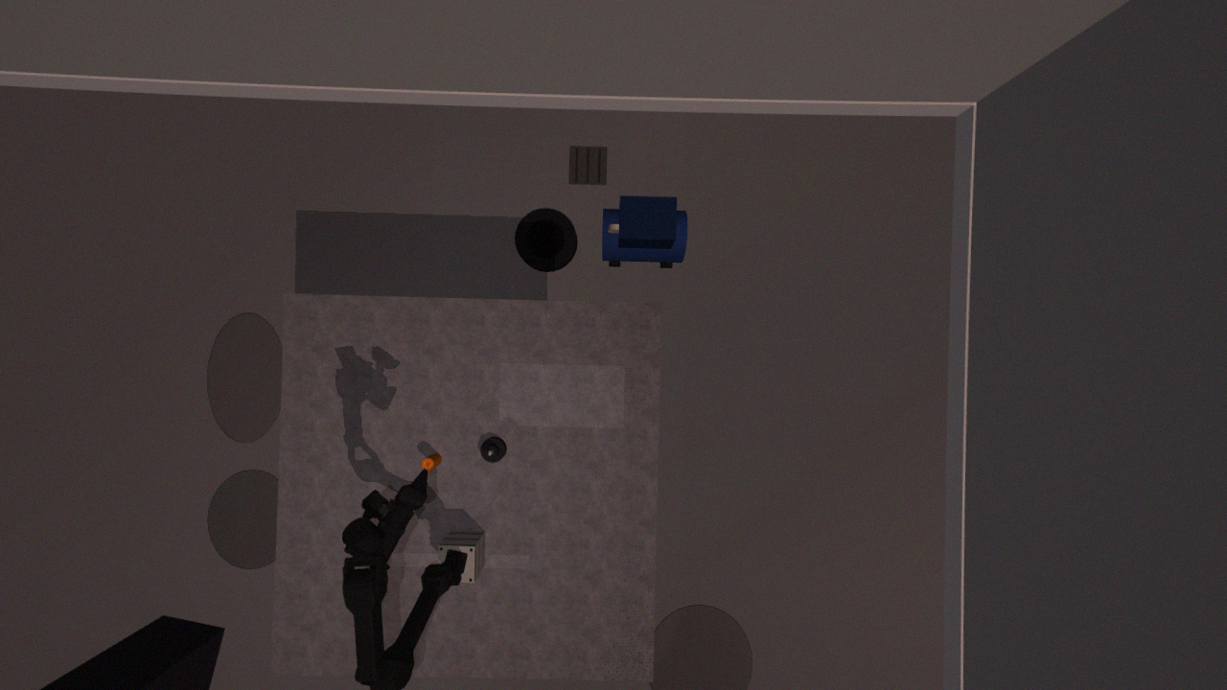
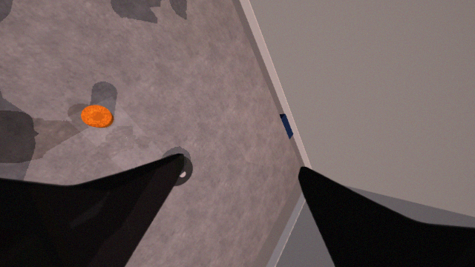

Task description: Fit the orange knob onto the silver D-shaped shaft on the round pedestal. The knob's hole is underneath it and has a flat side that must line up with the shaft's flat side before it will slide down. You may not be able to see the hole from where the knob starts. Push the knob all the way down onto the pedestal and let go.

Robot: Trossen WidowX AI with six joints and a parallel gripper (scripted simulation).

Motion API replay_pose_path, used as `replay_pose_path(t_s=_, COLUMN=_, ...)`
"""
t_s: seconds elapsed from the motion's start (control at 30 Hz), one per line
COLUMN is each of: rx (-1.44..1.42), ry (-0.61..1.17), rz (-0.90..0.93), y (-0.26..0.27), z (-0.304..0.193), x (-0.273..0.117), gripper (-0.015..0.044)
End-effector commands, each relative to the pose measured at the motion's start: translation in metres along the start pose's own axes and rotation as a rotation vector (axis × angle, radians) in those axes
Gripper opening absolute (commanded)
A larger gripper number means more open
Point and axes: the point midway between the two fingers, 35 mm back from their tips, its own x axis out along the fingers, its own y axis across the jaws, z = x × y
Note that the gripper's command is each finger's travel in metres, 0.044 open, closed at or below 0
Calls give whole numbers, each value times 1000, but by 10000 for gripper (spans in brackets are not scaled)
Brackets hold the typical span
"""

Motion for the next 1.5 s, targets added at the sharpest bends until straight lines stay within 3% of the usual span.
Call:
replay_pose_path(t_s=0.0, rx=652, ry=129, rz=208, y=58, z=13, x=46, gripper=440)
replay_pose_path(t_s=0.63, rx=1477, ry=503, rz=271, y=135, z=21, x=85, gripper=440)
replay_pose_path(t_s=1.17, rx=2122, ry=930, rz=29, y=204, z=16, x=104, gripper=440)
replay_pose_path(t_s=1.47, rx=2145, ry=946, rz=12, y=205, z=14, x=106, gripper=440)
